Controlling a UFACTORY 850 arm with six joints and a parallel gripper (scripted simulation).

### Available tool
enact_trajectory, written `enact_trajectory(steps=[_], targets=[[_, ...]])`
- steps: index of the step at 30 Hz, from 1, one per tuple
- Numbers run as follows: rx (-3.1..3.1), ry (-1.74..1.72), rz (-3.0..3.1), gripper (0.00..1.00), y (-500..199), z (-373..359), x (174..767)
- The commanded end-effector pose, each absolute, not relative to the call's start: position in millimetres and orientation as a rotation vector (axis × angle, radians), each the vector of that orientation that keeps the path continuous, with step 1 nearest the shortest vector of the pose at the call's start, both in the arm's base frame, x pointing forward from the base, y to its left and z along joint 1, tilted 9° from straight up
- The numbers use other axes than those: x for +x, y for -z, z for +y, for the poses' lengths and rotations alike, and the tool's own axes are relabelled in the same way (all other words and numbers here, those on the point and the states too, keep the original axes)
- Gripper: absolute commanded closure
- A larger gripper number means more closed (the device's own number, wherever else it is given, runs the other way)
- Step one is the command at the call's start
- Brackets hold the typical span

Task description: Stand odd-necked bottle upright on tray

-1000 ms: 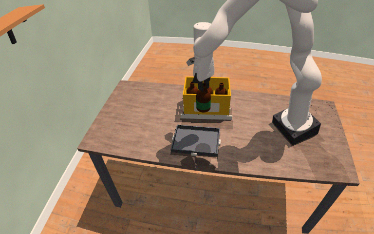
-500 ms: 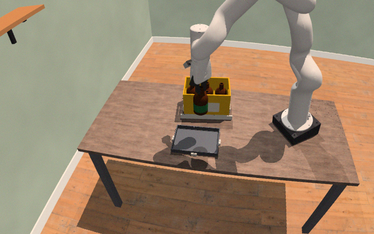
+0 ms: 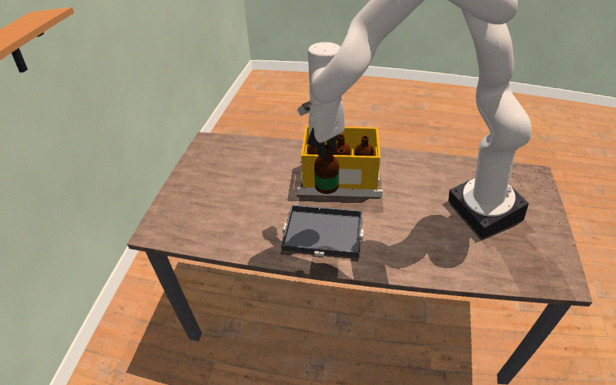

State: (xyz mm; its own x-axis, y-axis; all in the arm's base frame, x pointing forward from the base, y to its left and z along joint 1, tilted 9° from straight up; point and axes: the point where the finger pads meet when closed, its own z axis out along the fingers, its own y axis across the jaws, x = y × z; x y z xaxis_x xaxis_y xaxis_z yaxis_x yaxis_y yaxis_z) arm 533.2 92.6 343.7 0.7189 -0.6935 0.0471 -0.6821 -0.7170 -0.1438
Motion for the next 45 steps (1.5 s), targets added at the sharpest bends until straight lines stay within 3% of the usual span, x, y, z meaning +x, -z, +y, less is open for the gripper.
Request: enact_trajectory(steps=[1,45], targets=[[-2.803,0.151,1.126,1.0,-346,98,537],[-2.803,0.151,1.126,1.0,-348,113,545]])
